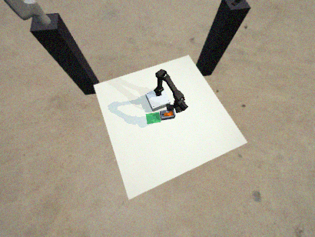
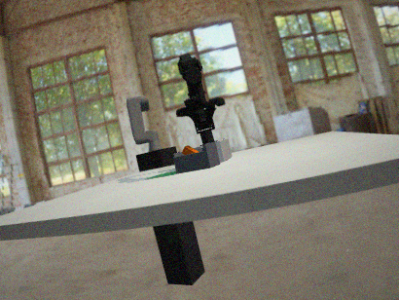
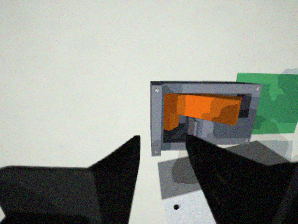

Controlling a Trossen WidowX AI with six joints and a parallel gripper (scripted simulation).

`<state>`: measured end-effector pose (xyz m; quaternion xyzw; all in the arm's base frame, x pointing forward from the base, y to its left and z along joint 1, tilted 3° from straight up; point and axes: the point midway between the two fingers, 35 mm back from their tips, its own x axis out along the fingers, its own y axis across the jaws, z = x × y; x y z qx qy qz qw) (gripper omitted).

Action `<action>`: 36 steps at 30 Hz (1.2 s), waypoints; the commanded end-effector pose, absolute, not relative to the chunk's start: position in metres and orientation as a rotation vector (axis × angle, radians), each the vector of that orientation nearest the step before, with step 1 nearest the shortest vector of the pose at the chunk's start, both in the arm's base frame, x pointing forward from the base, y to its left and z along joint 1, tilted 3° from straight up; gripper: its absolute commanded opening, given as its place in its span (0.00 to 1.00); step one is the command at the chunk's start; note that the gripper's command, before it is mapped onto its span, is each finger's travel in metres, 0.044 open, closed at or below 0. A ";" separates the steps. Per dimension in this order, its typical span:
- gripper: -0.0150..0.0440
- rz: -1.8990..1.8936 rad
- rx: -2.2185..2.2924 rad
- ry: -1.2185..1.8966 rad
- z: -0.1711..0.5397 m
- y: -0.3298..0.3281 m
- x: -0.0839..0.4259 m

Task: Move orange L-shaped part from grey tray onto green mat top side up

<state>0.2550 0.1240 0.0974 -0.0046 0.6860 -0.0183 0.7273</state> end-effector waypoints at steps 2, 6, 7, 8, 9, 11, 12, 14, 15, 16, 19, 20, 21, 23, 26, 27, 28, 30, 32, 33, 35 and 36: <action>0.56 -0.040 -0.009 1.510 0.098 0.124 0.255; 0.56 -0.040 -0.009 1.510 0.098 0.124 0.255; 0.56 -0.040 -0.009 1.510 0.098 0.124 0.255; 0.56 -0.040 -0.009 1.510 0.098 0.124 0.255; 0.56 -0.040 -0.009 1.510 0.098 0.124 0.255; 0.56 -0.040 -0.009 1.510 0.098 0.124 0.255; 0.56 -0.040 -0.009 1.510 0.098 0.124 0.255; 0.56 -0.040 -0.009 1.510 0.098 0.124 0.255; 0.60 -0.030 -0.020 1.510 0.098 0.123 0.255; 0.65 -0.010 -0.041 1.511 0.098 0.122 0.256; 0.73 0.105 -0.167 1.510 0.098 0.114 0.258; 0.73 0.163 -0.229 1.507 0.099 0.110 0.258; 0.73 0.226 -0.296 1.502 0.099 0.106 0.259; 0.73 0.352 -0.432 1.487 0.100 0.097 0.261; 0.73 0.541 -0.634 1.451 0.101 0.084 0.262; 0.73 0.605 -0.701 1.434 0.102 0.079 0.263; 0.73 0.668 -0.768 1.416 0.102 0.075 0.263; 0.73 0.794 -0.901 1.374 0.103 0.066 0.263; 0.73 0.919 -1.032 1.323 0.103 0.058 0.264; 0.73 0.982 -1.097 1.295 0.104 0.053 0.263; 0.73 1.050 -1.168 1.262 0.104 0.046 0.263; 0.73 1.084 -1.202 1.244 0.104 0.044 0.263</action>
